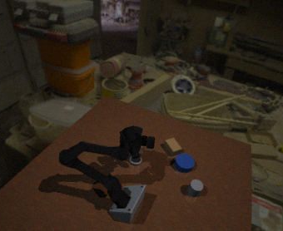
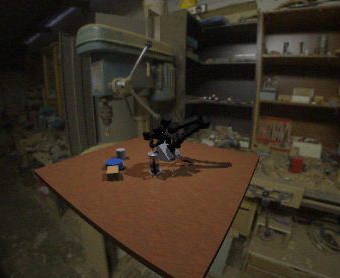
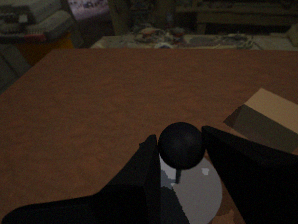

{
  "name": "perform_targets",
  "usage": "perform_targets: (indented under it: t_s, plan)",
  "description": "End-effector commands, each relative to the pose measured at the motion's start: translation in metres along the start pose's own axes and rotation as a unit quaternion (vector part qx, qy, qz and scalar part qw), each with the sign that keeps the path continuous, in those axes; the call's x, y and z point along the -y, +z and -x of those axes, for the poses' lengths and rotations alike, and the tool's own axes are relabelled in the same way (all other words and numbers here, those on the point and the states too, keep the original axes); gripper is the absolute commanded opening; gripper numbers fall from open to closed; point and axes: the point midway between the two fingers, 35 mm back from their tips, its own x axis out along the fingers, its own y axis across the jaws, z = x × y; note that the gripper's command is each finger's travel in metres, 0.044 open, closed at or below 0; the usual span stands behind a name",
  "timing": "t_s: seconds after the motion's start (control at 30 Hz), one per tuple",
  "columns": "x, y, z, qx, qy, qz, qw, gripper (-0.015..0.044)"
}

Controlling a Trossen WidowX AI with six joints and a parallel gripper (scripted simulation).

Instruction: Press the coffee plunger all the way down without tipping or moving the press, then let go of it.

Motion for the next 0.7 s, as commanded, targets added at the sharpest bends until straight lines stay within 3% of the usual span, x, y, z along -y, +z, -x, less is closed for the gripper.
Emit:
perform_targets:
  t_s: [0.0, 0.67]
  plan:
    - [-0.0015, -0.0209, -0.0078, -0.027, 0.01, -0.029, 0.999, 0.0123]
    - [0.0026, -0.0175, -0.0116, -0.027, 0.011, -0.029, 0.999, 0.0123]
